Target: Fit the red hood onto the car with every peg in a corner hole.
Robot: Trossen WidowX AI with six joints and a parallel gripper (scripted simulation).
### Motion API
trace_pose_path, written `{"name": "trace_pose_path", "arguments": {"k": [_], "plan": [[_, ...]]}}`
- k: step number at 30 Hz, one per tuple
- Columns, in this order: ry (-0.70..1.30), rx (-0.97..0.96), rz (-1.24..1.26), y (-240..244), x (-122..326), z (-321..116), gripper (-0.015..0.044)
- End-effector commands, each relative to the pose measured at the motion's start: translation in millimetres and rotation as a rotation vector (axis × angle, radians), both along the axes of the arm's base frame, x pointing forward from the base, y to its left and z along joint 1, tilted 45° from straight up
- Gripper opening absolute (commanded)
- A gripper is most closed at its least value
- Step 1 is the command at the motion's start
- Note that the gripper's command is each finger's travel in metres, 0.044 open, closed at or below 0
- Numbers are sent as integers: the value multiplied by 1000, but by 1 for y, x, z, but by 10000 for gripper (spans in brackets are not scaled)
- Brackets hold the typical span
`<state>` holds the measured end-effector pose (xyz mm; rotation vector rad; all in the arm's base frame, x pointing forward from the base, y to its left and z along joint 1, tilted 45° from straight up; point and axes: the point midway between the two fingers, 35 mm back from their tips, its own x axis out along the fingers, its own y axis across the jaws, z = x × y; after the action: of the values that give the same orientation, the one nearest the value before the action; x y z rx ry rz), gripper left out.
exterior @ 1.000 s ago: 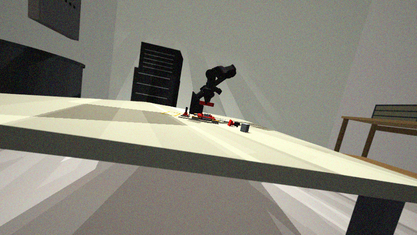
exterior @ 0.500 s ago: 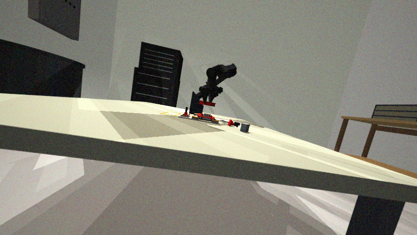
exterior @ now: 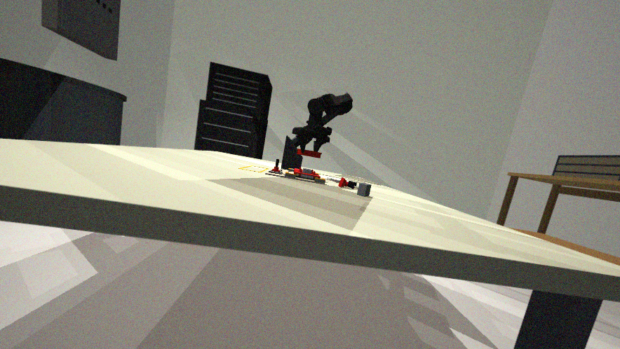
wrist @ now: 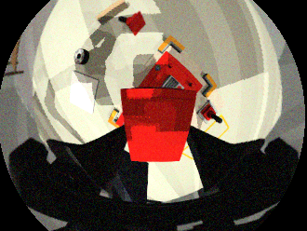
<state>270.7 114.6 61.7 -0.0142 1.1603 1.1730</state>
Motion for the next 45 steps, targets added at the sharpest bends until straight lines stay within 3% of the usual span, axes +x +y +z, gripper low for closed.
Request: {"name": "trace_pose_path", "arguments": {"k": [1, 26, 45], "plan": [[60, -10, -68, 0, 8, 2, 0], [434, -51, -454, 7, 43, 4, 0], [444, -50, -464, 41, 40, -31, 0]]}}
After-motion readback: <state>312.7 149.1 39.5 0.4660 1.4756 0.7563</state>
